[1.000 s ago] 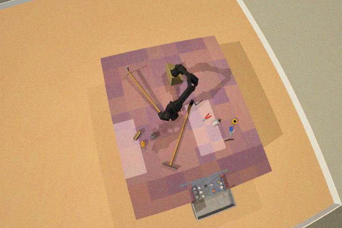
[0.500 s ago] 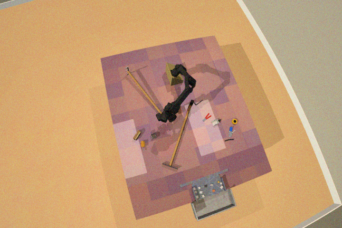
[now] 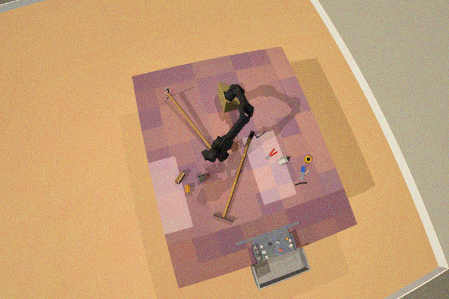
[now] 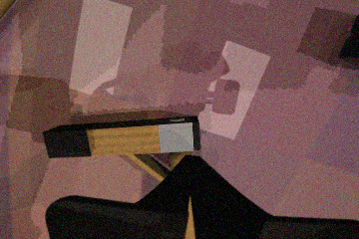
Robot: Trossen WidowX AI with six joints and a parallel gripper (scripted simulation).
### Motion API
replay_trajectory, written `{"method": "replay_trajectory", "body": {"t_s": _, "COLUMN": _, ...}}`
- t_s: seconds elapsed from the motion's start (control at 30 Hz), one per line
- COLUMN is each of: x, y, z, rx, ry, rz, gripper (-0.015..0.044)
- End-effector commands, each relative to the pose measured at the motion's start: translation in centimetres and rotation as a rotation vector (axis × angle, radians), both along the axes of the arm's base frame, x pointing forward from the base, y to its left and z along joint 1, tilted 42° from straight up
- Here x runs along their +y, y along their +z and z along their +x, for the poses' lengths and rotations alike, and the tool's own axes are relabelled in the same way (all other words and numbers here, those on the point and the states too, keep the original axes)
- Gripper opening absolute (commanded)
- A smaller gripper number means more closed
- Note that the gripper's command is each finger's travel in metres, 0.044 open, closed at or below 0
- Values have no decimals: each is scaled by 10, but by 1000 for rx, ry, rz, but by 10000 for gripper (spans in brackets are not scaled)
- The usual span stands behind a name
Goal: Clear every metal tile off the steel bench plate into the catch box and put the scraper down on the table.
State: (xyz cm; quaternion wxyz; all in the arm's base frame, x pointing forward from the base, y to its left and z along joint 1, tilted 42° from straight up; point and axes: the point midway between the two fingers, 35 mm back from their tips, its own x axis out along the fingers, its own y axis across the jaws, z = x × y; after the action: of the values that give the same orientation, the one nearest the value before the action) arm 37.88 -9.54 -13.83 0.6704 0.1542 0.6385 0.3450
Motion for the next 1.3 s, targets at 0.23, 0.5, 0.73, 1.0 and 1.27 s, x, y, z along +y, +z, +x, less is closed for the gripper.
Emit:
{"method": "replay_trajectory", "body": {"t_s": 0.23, "x": -14, "y": -12, "z": 4, "rx": -5, "ry": 3, "rz": -4, "gripper": 0}}
{"method": "replay_trajectory", "body": {"t_s": 0.5, "x": -22, "y": -19, "z": 6, "rx": -6, "ry": 3, "rz": -4, "gripper": 0}}
{"method": "replay_trajectory", "body": {"t_s": 0.73, "x": -22, "y": -20, "z": 6, "rx": -1, "ry": 0, "rz": -1, "gripper": 0}}
{"method": "replay_trajectory", "body": {"t_s": 1.0, "x": -40, "y": -2, "z": 10, "rx": -4, "ry": 0, "rz": -5, "gripper": 0}}
{"method": "replay_trajectory", "body": {"t_s": 1.27, "x": -60, "y": 20, "z": 11, "rx": -7, "ry": 0, "rz": -8, "gripper": 0}}
